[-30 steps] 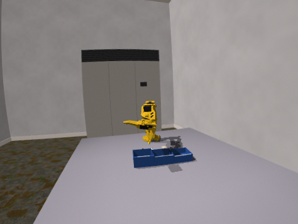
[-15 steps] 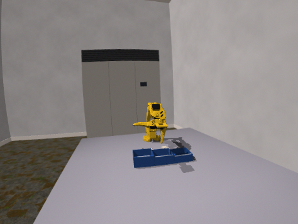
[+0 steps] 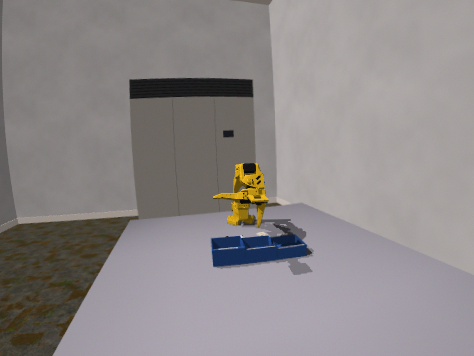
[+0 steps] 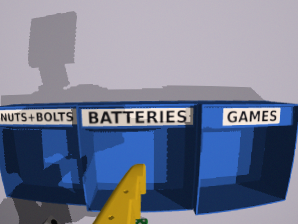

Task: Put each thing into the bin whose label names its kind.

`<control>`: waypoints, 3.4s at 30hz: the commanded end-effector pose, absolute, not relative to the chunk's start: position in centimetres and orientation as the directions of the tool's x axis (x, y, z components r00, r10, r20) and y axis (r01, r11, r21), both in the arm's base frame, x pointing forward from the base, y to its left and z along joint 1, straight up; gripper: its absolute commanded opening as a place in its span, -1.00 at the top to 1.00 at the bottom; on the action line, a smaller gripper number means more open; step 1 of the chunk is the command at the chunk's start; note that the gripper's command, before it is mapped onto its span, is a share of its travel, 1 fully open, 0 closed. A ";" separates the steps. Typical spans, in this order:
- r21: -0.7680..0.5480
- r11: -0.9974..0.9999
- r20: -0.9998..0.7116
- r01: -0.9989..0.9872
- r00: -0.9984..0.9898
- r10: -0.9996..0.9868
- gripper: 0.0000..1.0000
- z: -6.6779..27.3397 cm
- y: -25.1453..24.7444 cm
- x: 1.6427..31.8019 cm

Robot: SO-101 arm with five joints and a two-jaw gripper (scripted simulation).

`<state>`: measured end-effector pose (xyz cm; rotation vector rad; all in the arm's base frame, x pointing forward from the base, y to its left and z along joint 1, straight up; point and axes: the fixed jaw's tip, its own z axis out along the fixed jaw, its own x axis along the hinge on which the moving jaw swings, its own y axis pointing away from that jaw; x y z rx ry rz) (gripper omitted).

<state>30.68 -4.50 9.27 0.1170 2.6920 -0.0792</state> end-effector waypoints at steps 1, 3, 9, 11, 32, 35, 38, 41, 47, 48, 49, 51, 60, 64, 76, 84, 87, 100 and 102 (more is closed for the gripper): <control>-0.038 0.995 -0.485 0.090 -0.873 0.061 -1.00 10.8 -4.2 31.1; -0.038 0.995 -0.485 0.090 -0.873 0.061 -1.00 10.8 -4.2 31.1; -0.031 0.997 -0.471 0.076 -0.880 0.052 -1.00 10.8 -3.4 31.0; -0.031 0.997 -0.471 0.076 -0.880 0.052 -1.00 10.8 -3.4 31.0; -0.031 0.997 -0.471 0.076 -0.880 0.052 -1.00 10.8 -3.4 31.0; -0.031 0.997 -0.471 0.076 -0.880 0.052 -1.00 10.8 -3.4 31.0; -0.031 0.997 -0.471 0.076 -0.880 0.052 -1.00 10.8 -3.4 31.0; -0.031 0.997 -0.471 0.076 -0.880 0.052 -1.00 10.8 -3.4 31.0; -0.031 0.997 -0.471 0.076 -0.880 0.052 -1.00 10.8 -3.4 31.0; -0.031 0.997 -0.471 0.076 -0.880 0.052 -1.00 10.8 -3.4 31.0; -0.031 0.997 -0.471 0.076 -0.880 0.052 -1.00 10.8 -3.4 31.0; -0.031 0.997 -0.471 0.076 -0.880 0.052 -1.00 10.8 -3.4 31.0; -0.031 0.997 -0.471 0.076 -0.880 0.053 -1.00 10.8 -3.4 31.0; -0.023 0.997 -0.473 0.076 -0.879 0.056 -1.00 10.8 -3.0 31.1; 0.046 0.996 -0.478 0.080 -0.873 0.093 -1.00 10.4 0.9 31.6; 0.100 0.992 -0.476 0.083 -0.871 0.121 -1.00 10.2 3.9 31.8; 0.107 0.991 -0.475 0.083 -0.871 0.124 -1.00 10.1 4.3 31.8; 0.109 0.991 -0.477 0.084 -0.870 0.126 -1.00 9.9 4.3 31.8; 0.109 0.991 -0.477 0.084 -0.870 0.126 -1.00 9.9 4.3 31.8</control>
